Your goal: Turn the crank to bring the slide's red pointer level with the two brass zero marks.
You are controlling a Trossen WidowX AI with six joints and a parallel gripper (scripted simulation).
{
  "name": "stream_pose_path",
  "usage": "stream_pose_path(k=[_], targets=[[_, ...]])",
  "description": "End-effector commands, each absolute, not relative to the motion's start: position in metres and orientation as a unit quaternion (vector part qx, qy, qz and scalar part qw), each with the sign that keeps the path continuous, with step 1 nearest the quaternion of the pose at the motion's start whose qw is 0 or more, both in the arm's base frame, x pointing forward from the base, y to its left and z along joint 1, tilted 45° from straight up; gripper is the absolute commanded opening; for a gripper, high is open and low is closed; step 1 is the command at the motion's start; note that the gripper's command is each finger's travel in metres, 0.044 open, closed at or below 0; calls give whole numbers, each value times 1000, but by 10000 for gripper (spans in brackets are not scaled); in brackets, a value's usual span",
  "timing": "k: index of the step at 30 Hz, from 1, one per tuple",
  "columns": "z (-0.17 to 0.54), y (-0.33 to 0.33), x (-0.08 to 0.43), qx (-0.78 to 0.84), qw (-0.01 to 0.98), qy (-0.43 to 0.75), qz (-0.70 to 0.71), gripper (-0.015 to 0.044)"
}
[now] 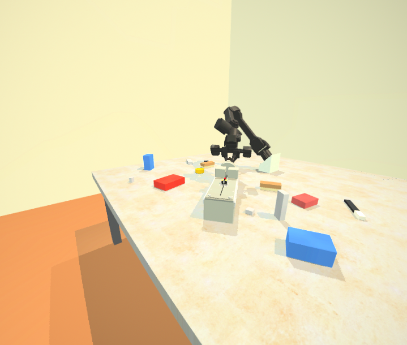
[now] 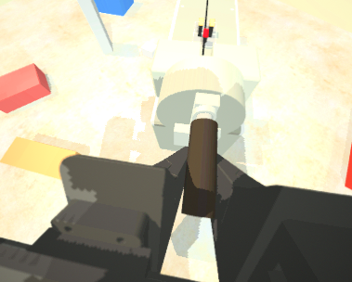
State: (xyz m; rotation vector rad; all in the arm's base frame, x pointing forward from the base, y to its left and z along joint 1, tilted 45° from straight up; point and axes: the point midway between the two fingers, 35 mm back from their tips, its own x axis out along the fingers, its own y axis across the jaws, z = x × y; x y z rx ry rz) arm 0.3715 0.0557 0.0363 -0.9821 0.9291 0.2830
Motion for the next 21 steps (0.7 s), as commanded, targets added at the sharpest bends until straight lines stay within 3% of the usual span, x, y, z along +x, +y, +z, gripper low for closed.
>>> stream_pose_path(k=[1, 21], targets=[[31, 61, 366, -454, 767, 431, 141, 0], [29, 61, 364, -454, 767, 431, 141, 0]])
